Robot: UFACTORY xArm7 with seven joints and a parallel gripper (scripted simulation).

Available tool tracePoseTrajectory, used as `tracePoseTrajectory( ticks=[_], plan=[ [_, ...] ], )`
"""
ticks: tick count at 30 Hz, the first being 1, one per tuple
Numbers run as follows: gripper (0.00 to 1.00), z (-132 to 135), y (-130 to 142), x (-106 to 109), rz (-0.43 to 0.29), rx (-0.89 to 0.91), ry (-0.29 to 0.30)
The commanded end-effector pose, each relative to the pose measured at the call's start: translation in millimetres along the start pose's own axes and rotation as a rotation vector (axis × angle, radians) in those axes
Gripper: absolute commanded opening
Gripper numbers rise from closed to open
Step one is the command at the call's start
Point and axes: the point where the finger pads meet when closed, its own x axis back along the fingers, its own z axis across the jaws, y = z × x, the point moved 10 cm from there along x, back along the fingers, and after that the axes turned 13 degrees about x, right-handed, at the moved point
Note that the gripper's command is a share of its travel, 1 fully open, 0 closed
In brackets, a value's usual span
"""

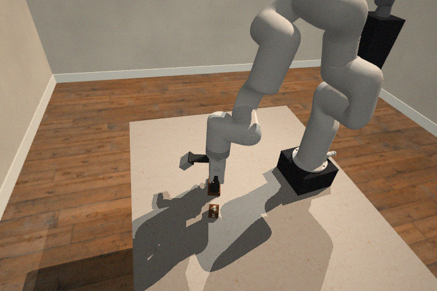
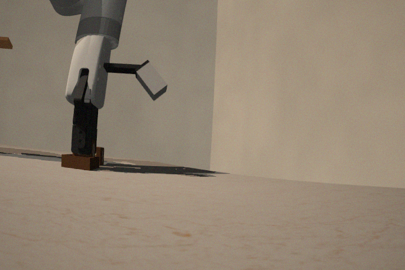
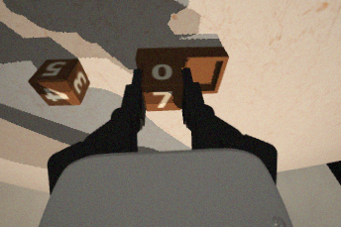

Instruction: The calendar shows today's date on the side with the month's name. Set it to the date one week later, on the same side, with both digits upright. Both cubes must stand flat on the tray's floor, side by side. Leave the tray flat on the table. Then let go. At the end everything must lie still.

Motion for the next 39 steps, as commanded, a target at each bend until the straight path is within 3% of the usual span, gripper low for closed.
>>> tracePoseTrajectory(
  ticks=[1, 14, 21, 39],
  plan=[
    [0.29, 0.0, -1.2, 6.2, 0.004, 0.0, 0.0],
    [0.29, 0.0, -0.9, 89.4, 0.004, 0.0, 0.0],
    [0.29, 0.0, -0.9, 100.0, 0.004, 0.0, 0.0],
    [0.29, 3.4, -0.6, 99.8, 0.004, -0.08, 0.0]
  ],
)
